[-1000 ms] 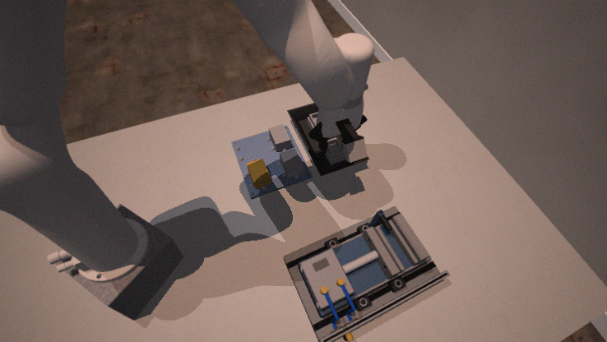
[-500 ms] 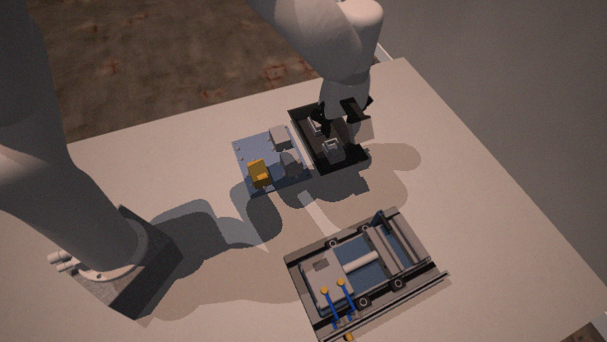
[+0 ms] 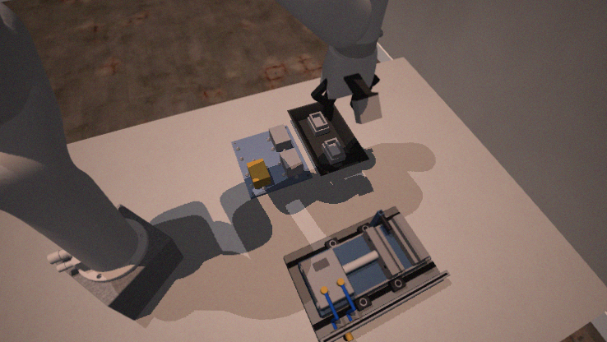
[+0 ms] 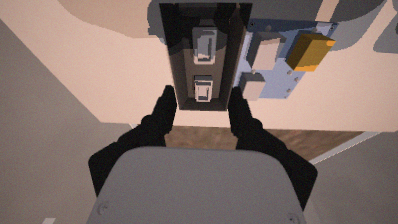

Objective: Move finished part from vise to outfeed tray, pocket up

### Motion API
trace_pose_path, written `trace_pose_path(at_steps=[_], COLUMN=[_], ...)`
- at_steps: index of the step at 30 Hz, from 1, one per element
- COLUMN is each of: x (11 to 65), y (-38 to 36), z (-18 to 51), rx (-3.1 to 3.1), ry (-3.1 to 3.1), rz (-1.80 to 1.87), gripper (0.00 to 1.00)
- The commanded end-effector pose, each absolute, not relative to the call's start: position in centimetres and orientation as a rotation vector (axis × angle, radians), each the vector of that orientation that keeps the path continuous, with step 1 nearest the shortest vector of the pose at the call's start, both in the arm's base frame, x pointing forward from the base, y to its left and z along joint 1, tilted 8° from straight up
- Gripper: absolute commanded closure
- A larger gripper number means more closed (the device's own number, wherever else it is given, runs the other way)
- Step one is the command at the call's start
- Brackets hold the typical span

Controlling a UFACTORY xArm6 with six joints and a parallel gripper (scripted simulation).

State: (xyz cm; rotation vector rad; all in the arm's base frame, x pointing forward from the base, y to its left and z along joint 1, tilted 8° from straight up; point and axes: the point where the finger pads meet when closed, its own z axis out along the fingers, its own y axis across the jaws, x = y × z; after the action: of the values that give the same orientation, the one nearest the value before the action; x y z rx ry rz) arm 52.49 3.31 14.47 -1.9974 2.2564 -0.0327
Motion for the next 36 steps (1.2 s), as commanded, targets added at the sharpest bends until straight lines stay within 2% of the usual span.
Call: trace_pose_path(at_steps=[1, 4, 5, 36], x=[52.54, 52.54, 52.54, 52.54], y=[3.26, 3.26, 3.26, 3.26], z=[15.39, 15.43, 15.43, 15.43], rx=[-1.995, -1.995, -1.995, -1.995], ry=[2.253, 2.253, 2.253, 2.253], rz=[-0.037, -0.037, -0.037, -0.037], gripper=[0.31, 0.31, 1.0, 1.0])
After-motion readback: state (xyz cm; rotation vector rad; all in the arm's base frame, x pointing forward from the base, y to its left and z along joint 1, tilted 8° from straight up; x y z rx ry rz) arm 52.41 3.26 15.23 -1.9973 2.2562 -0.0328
